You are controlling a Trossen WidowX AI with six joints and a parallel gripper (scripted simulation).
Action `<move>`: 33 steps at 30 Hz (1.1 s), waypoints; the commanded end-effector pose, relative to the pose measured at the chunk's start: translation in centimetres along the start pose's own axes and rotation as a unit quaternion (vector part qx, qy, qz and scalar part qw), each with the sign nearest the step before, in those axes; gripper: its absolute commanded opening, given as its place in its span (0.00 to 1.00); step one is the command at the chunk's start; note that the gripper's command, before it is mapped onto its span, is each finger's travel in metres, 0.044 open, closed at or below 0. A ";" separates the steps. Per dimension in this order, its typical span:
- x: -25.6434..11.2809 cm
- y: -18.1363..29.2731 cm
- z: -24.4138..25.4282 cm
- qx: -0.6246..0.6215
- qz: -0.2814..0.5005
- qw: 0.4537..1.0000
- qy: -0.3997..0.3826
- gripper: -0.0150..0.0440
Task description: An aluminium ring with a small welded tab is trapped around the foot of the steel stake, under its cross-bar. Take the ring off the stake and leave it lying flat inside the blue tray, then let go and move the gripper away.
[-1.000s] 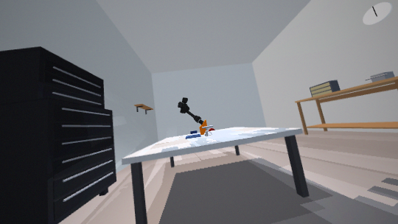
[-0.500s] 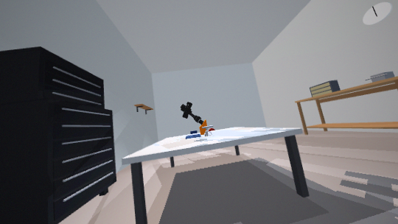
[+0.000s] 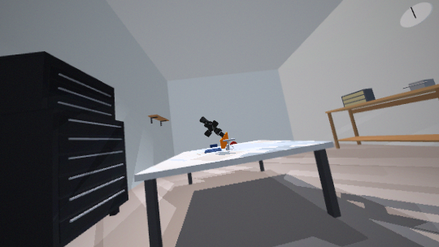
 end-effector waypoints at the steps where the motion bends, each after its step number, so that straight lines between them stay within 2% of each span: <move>1: 0.1 2.5 -1.7 -0.042 0.035 0.998 0.037 0.59; 22: -2.4 12.3 -9.0 -0.240 0.216 0.934 0.155 0.59; 33: -5.2 17.0 -8.3 -0.373 0.289 0.875 0.108 0.59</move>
Point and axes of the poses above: the point midway between the two fingers, 35 mm back from their tips, its own x axis out along the fingers, its own z axis across the jaws, y = z × x, the point moved 4 cm from there along -x, back along the fingers, and after that the axes turned 9 degrees about x, right-handed, at the moved point
